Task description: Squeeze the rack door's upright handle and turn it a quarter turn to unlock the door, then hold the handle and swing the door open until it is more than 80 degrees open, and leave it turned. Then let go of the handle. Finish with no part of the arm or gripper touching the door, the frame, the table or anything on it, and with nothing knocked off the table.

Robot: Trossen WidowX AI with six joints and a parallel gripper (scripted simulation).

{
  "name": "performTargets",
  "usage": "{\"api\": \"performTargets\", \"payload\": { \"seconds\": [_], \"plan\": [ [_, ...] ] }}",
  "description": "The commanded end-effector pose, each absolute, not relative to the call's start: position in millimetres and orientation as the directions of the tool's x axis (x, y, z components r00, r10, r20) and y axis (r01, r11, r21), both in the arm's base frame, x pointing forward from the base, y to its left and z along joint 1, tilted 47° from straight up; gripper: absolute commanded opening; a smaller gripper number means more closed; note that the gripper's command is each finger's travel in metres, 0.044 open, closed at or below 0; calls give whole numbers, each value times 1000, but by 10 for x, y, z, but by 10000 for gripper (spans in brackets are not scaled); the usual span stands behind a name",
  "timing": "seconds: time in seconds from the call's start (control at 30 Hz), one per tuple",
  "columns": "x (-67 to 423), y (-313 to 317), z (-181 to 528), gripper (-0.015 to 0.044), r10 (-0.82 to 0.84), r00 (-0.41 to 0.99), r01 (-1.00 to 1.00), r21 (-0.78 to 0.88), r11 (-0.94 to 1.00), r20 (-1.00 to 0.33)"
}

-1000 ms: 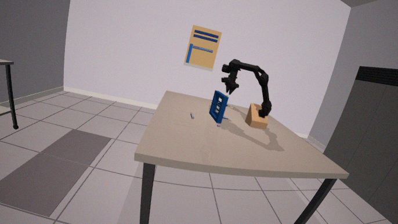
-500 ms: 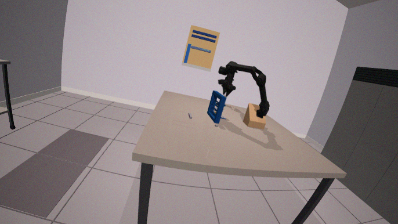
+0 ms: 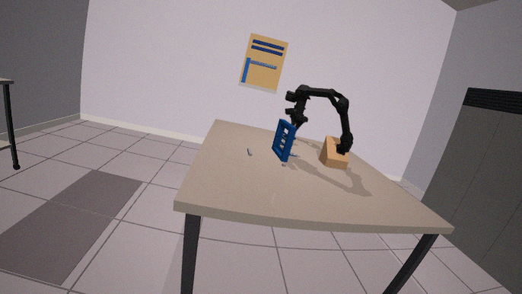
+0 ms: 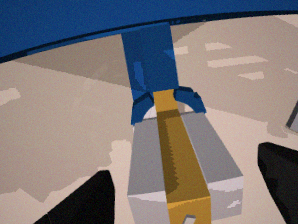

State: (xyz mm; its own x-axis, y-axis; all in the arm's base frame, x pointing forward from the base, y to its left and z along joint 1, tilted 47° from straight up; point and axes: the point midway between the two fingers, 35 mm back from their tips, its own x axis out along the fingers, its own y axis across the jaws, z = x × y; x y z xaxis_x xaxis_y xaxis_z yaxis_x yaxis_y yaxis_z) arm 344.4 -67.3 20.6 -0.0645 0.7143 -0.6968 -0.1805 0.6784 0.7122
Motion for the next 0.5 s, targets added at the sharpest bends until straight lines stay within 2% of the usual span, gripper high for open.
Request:
{"api": "performTargets", "payload": {
  "seconds": [0.0,0.43,0.47],
  "plan": [
    [3426,-618,167,297,718,-64,-173,716,676,-693],
    [3397,-479,45,297,719,-64,-173,717,675,-692],
    [3397,-479,45,271,719,-64,-173,717,675,-692]
  ]
}}
